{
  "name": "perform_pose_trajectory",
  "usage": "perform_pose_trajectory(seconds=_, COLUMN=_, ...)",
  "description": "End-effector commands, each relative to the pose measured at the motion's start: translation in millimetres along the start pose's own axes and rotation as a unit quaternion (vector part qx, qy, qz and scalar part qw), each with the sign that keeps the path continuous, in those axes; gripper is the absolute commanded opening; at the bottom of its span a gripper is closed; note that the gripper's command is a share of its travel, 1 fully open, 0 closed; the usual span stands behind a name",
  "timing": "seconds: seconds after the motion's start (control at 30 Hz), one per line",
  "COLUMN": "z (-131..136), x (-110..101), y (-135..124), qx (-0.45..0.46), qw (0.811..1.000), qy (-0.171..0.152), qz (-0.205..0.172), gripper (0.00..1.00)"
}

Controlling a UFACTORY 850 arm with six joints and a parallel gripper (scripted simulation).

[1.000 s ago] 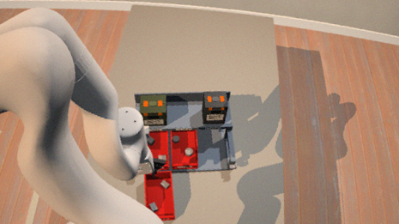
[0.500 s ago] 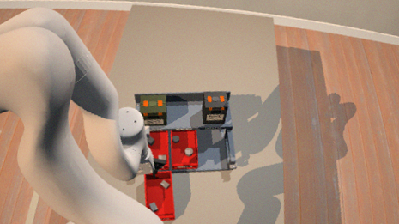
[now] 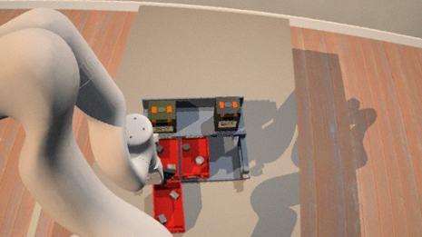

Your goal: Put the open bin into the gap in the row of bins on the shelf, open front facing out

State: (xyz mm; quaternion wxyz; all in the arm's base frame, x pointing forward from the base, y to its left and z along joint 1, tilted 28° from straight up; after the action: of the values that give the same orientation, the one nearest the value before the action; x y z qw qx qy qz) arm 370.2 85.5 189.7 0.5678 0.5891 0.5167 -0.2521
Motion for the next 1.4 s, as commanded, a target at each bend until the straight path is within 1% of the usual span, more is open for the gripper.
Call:
perform_pose_trajectory(seconds=0.0, z=1.0, x=5.3, y=-0.1, qx=0.000, qw=1.000, qy=0.000, qz=0.000, gripper=1.00)
perform_pose_trajectory(seconds=0.07, z=1.6, x=9.3, y=-0.5, qx=0.000, qw=1.000, qy=0.000, qz=0.000, gripper=1.00)
perform_pose_trajectory(seconds=1.37, z=1.2, x=6.8, y=-0.3, qx=0.000, qw=1.000, qy=0.000, qz=0.000, gripper=1.00)
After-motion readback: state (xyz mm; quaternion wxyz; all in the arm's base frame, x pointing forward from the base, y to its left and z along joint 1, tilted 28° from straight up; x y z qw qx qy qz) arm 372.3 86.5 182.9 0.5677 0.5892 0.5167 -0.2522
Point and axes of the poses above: the point where the finger pads meet when closed, its own x axis out along the fingers, its own z axis across the jaws, y = z × x, the point moved 1 cm from there along -x, back along the fingers, and after that the axes turned 8 degrees about -x, right-handed, at the moved point
